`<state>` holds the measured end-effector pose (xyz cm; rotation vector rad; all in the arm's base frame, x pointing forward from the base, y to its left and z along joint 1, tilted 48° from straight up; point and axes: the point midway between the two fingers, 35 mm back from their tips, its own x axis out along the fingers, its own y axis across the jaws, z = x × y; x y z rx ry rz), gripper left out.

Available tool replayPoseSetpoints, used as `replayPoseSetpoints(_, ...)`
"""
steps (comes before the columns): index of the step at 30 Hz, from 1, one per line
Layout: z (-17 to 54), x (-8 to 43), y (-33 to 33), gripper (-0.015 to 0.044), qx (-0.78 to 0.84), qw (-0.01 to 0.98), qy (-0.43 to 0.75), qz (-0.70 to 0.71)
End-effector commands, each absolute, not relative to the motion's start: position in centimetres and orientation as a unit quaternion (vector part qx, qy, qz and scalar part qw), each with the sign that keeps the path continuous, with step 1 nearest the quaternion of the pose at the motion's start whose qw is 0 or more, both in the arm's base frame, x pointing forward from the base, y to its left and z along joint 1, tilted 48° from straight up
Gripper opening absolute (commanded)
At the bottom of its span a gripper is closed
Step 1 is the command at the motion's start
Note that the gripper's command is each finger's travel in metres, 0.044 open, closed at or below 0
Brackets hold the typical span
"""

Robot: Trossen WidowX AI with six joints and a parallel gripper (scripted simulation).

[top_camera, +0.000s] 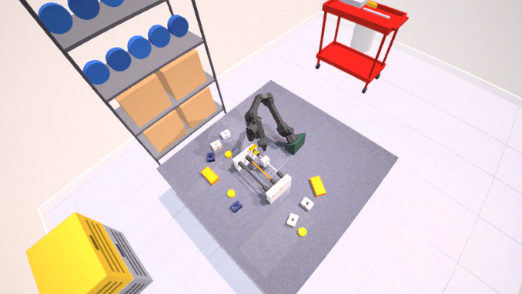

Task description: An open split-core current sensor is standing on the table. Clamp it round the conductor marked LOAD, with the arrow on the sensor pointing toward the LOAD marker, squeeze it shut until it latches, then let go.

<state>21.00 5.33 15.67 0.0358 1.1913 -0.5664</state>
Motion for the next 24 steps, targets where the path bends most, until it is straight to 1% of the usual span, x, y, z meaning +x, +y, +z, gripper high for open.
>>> replayPoseSetpoints(1, 17.4, 19.0, 3.0, 0.0440, -0.150, 0.793, 0.591, -0.007)
replayPoseSetpoints(12, 19.2, 17.6, 2.0, 0.0440, -0.300, 0.783, 0.521, 0.163)
replayPoseSetpoints(24, 20.7, 16.3, 1.5, 0.0440, -0.493, 0.716, 0.397, 0.292)
